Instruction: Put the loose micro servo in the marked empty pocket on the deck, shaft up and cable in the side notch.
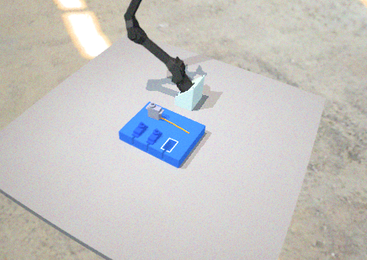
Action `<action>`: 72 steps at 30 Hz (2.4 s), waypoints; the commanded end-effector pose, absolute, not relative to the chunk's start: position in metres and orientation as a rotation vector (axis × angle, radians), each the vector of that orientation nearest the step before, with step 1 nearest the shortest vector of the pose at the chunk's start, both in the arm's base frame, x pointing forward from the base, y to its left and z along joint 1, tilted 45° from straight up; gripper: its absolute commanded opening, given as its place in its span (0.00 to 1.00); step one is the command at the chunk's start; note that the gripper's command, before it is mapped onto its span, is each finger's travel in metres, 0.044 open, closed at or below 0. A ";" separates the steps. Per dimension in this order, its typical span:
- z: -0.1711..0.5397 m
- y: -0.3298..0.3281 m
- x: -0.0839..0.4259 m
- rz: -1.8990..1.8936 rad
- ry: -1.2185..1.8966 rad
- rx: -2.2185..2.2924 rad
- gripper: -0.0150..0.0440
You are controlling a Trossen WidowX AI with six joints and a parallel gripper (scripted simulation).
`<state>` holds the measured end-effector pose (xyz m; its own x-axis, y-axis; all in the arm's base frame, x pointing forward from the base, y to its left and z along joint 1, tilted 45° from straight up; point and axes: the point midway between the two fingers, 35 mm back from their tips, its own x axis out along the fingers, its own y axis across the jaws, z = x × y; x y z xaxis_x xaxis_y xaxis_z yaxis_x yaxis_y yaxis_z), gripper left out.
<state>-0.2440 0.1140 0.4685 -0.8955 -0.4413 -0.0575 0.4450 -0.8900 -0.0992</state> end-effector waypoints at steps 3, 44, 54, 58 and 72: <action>0.465 0.120 -0.244 -2.704 0.146 0.066 1.00; 0.253 0.313 -0.079 -3.356 -0.705 1.411 1.00; 0.197 0.310 -0.001 -3.189 -1.081 1.893 1.00; 0.177 0.300 0.030 -3.062 -1.243 2.079 1.00; 0.121 0.232 0.127 -2.389 -1.775 2.577 1.00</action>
<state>0.1061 0.2549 0.1353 -0.0203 0.0388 -0.9990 -0.9205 -0.3907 0.0035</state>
